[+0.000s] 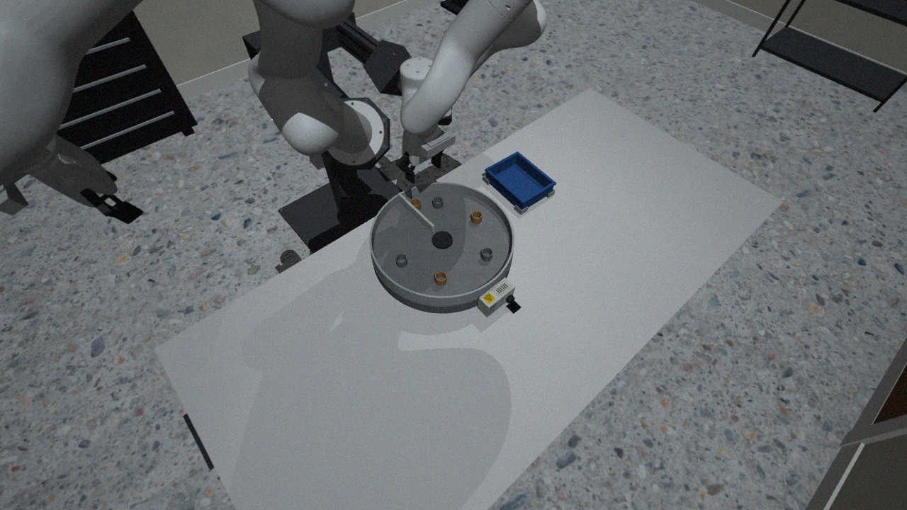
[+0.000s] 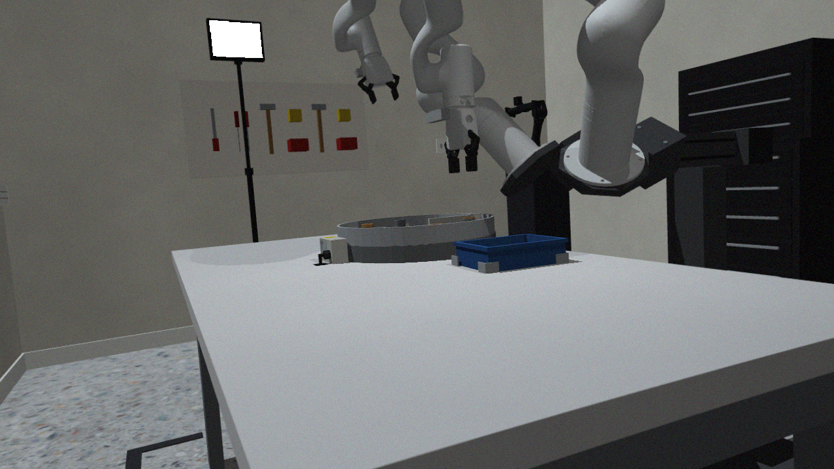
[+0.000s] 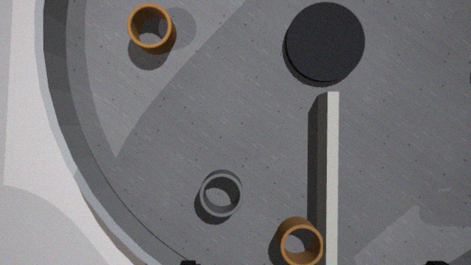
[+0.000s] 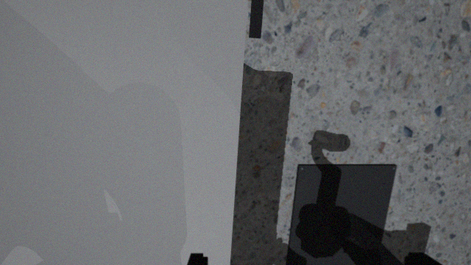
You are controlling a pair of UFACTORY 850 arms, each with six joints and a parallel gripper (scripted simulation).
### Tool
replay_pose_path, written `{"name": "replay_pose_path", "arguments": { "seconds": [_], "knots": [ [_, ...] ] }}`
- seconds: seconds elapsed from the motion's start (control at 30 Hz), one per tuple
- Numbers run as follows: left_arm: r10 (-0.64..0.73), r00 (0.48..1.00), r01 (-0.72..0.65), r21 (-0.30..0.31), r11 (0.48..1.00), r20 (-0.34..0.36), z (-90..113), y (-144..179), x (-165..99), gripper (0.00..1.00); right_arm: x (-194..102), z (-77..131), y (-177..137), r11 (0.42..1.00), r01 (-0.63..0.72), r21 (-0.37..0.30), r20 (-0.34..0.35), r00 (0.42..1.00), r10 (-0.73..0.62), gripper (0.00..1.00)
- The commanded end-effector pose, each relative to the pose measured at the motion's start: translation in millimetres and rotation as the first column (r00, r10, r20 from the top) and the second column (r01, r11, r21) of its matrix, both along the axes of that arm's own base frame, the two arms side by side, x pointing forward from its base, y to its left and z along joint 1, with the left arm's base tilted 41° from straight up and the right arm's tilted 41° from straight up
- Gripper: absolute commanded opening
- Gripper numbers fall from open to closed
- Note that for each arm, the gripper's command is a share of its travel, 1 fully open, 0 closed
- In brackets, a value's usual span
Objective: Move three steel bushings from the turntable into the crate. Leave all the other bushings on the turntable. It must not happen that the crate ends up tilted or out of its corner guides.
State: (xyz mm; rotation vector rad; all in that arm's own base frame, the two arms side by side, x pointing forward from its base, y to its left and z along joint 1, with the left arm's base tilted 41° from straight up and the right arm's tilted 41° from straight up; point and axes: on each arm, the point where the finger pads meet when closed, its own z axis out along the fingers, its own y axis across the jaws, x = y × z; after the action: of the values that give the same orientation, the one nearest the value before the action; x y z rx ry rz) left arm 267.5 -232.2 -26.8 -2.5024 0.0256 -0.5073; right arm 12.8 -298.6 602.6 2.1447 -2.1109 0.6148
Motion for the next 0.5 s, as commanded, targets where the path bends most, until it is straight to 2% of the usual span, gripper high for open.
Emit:
{"name": "replay_pose_path", "arguments": {
  "seconds": [0.0, 0.2, 0.47],
  "knots": [
    [-0.001, 1.0, 0.001, -0.001, 1.0, 0.001, 0.2, -0.9, 0.2, 1.0, -16.5, 11.8, 6.4, 0.997, 0.065, -0.041, -0.081, 0.994, -0.068, 1.0],
    [-0.001, 1.0, 0.001, -0.001, 1.0, 0.001, 0.2, -0.9, 0.2, 1.0, -41.7, 38.1, 16.8, 0.976, 0.157, -0.148, -0.169, 0.969, -0.182, 1.0],
    [-0.001, 1.0, 0.001, -0.001, 1.0, 0.001, 0.2, -0.9, 0.2, 1.0, -55.6, 55.3, 23.8, 0.954, 0.204, -0.218, -0.206, 0.946, -0.249, 1.0]
  ]
}}
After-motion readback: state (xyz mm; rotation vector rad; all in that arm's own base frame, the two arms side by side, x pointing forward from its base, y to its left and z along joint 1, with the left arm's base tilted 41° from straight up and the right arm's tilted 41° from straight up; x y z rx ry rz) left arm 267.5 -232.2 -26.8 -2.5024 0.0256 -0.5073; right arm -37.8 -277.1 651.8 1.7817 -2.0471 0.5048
